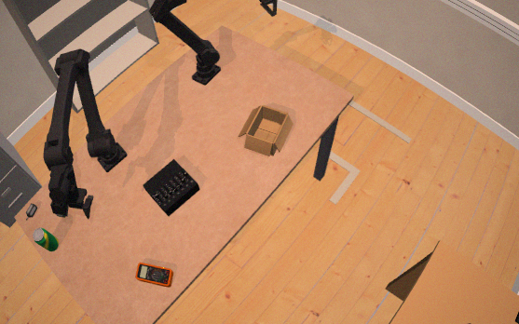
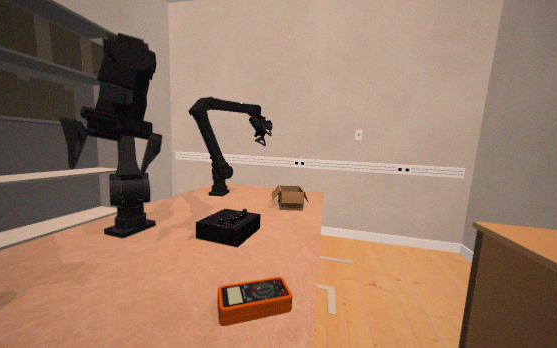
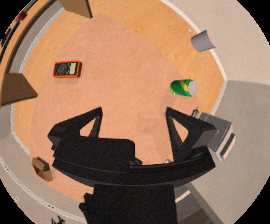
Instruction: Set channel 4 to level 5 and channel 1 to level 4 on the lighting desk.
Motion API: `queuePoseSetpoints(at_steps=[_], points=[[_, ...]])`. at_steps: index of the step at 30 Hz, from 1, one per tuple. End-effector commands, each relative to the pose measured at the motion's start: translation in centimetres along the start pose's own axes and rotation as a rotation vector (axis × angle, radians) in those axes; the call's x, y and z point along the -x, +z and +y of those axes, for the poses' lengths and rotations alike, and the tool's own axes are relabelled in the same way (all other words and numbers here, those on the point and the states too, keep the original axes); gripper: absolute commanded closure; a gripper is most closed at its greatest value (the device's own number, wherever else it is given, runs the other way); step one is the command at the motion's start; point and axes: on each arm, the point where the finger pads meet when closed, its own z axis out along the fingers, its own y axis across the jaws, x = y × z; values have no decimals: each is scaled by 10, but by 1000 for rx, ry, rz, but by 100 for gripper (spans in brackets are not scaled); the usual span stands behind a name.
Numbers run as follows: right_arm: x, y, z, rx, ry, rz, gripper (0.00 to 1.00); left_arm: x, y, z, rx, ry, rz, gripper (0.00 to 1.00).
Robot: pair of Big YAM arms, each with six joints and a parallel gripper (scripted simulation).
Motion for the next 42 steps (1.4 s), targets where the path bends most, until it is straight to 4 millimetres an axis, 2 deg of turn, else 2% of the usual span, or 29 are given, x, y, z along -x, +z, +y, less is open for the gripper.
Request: queuePoseSetpoints(at_steps=[1,3,5,6,13,20,22,29,35,37,39,42], points=[[56,-18,-28,3,84,-158,0,7,-9,-7,8,24,-23,0],[71,-19,-47,-7,136,-213,0,7,-9,-7,8,24,-23,0],[71,-19,-47,-7,136,-213,0,7,-9,-7,8,24,-23,0],[78,-20,-58,-14,161,-242,0,7,-9,-7,8,24,-23,0],[117,-34,-140,-84,322,-446,0,7,-9,-7,8,24,-23,0],[136,-62,-230,-191,445,-646,0,7,-9,-7,8,24,-23,0],[136,-62,-230,-191,445,-646,0,7,-9,-7,8,24,-23,0],[135,-100,-311,-317,523,-821,0,7,-9,-7,8,24,-23,0],[125,-133,-365,-423,559,-939,0,7,-9,-7,8,24,-23,0],[120,-143,-379,-456,566,-971,0,7,-9,-7,8,24,-23,0],[120,-143,-379,-456,566,-971,0,7,-9,-7,8,24,-23,0],[114,-157,-397,-499,573,-1012,0,7,-9,-7,8,24,-23,0]])
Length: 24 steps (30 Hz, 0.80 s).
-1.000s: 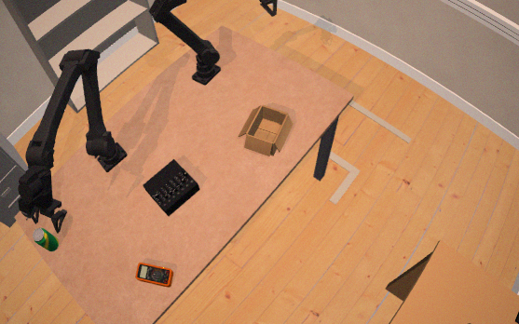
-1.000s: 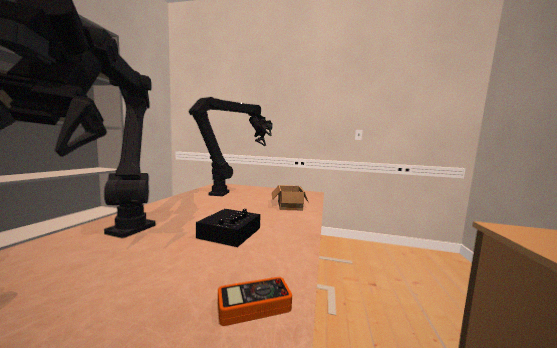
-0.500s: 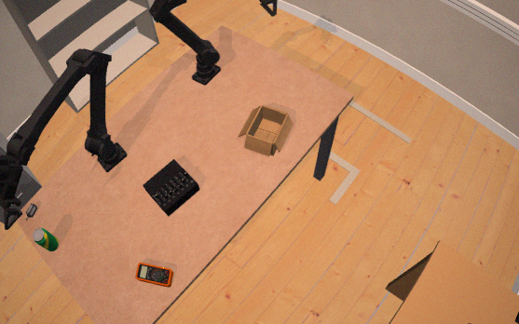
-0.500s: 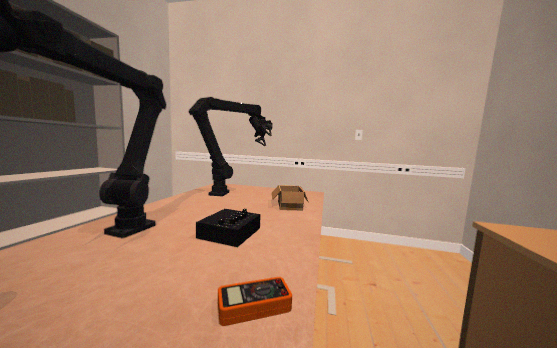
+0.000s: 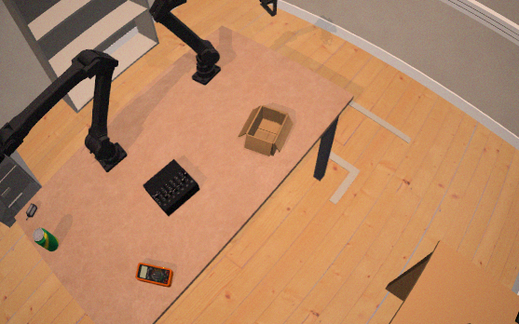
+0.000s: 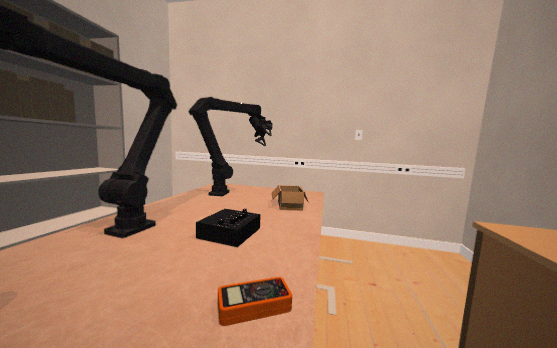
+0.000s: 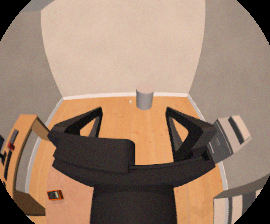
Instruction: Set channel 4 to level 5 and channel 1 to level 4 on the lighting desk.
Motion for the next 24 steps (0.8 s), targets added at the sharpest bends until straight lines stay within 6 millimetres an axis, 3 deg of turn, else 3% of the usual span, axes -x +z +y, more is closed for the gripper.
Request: queuePoseSetpoints(at_steps=[1,12,24], points=[[58,1,-18,-26,-10,-129,0,7,-9,-7,8,24,-23,0],[84,-6,-56,-88,-15,-228,0,7,-9,-7,8,24,-23,0],[87,-6,-57,-88,-16,-240,0,7,-9,-7,8,24,-23,0]])
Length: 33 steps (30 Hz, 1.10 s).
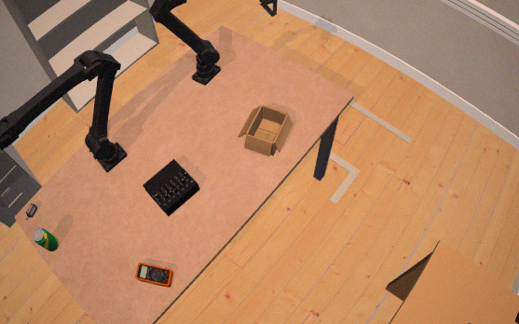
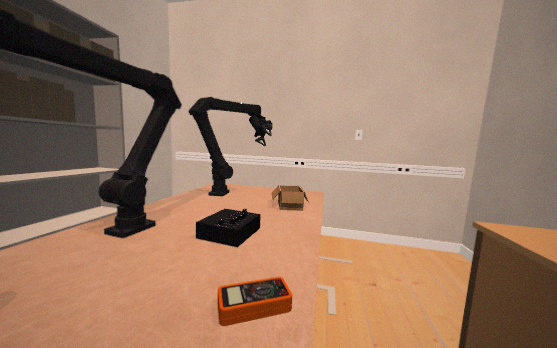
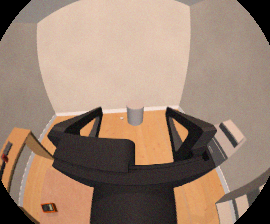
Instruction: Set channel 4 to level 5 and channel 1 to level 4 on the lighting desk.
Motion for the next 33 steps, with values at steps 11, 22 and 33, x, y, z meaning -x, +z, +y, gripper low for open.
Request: queuePoseSetpoints(at_steps=[11,22,33], points=[[42,6,0,1,-13,-75,0,21,-5,-17,19,93,-4,0],[42,6,0,1,-13,-75,0,33,57,-66,42,331,197,0],[42,6,0,1,-13,-75,0,9,163,-158,72,732,471,0]])
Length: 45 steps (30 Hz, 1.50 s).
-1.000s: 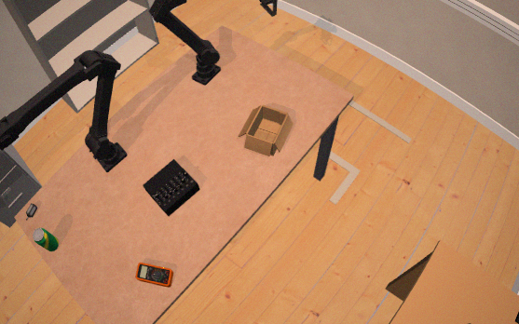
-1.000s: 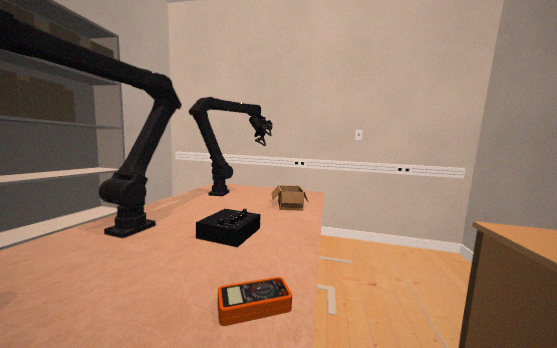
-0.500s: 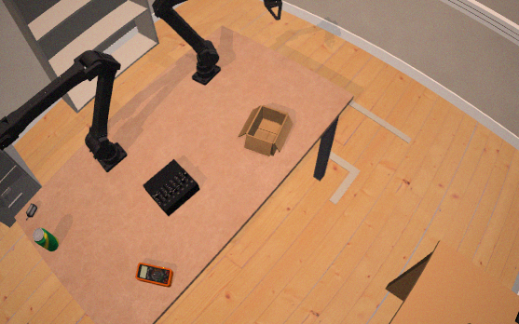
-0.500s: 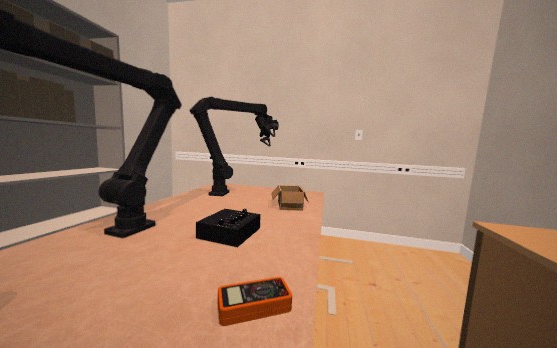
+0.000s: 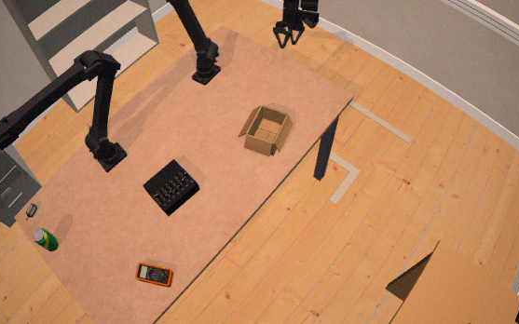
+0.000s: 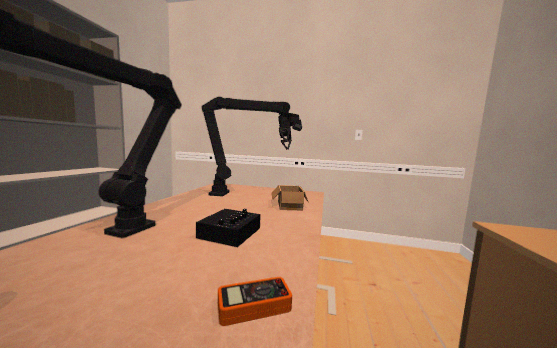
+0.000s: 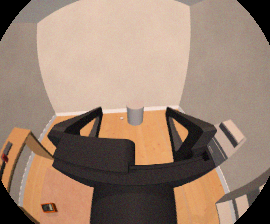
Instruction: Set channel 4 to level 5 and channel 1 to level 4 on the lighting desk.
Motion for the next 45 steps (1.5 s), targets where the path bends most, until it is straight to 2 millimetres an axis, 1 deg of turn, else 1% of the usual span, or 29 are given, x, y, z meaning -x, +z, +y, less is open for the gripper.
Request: queuePoseSetpoints(at_steps=[1,3,5,6,8,9,11,12,13,14,15,16,17,18,19,20,22,23,25,26,30,31,32,36,38,40,42,43,45], points=[[42,6,0,1,-13,-76,0,38,12,-36,11,153,40,0],[42,6,0,1,-13,-76,0,54,39,-66,29,271,89,0],[42,6,0,1,-13,-76,0,61,67,-98,42,385,150,0],[42,6,0,1,-13,-76,0,61,79,-113,48,441,185,0],[42,6,0,1,-13,-76,0,61,79,-113,48,441,185,0],[42,6,0,1,-13,-76,0,63,97,-138,53,494,227,0],[42,6,0,1,-13,-76,0,67,128,-177,71,625,258,0],[42,6,0,1,-13,-76,0,62,140,-189,78,686,282,0],[42,6,0,1,-13,-76,0,61,143,-199,76,678,299,0],[42,6,0,1,-13,-76,0,58,158,-218,84,740,320,0],[42,6,0,1,-13,-76,0,55,170,-232,92,806,327,0],[42,6,0,1,-13,-76,0,53,173,-241,91,800,342,0],[42,6,0,1,-13,-76,0,46,188,-262,98,860,361,0],[42,6,0,1,-13,-76,0,41,201,-278,105,924,366,0],[42,6,0,1,-13,-76,0,32,212,-293,111,981,384,0],[42,6,0,1,-13,-76,0,27,215,-301,112,973,408,0],[42,6,0,1,-13,-76,0,8,241,-339,124,1088,428,0],[42,6,0,1,-13,-76,0,-1,251,-353,128,1145,430,0],[42,6,0,1,-13,-76,0,-1,251,-353,128,1145,430,0],[42,6,0,1,-13,-76,0,-19,263,-374,136,1190,464,0],[42,6,0,1,-13,-76,0,-69,301,-435,150,1379,481,0],[42,6,0,1,-13,-76,0,-82,308,-445,154,1418,490,0],[42,6,0,1,-13,-76,0,-85,307,-445,157,1414,506,0],[42,6,0,1,-13,-76,0,-131,331,-486,162,1550,504,0],[42,6,0,1,-13,-76,0,-151,338,-497,168,1597,516,0],[42,6,0,1,-13,-76,0,-166,344,-508,168,1635,512,0],[42,6,0,1,-13,-76,0,-166,344,-508,168,1635,512,0],[42,6,0,1,-13,-76,0,-160,341,-504,179,1627,521,0],[42,6,0,1,-13,-76,0,-169,344,-511,178,1650,515,0]])
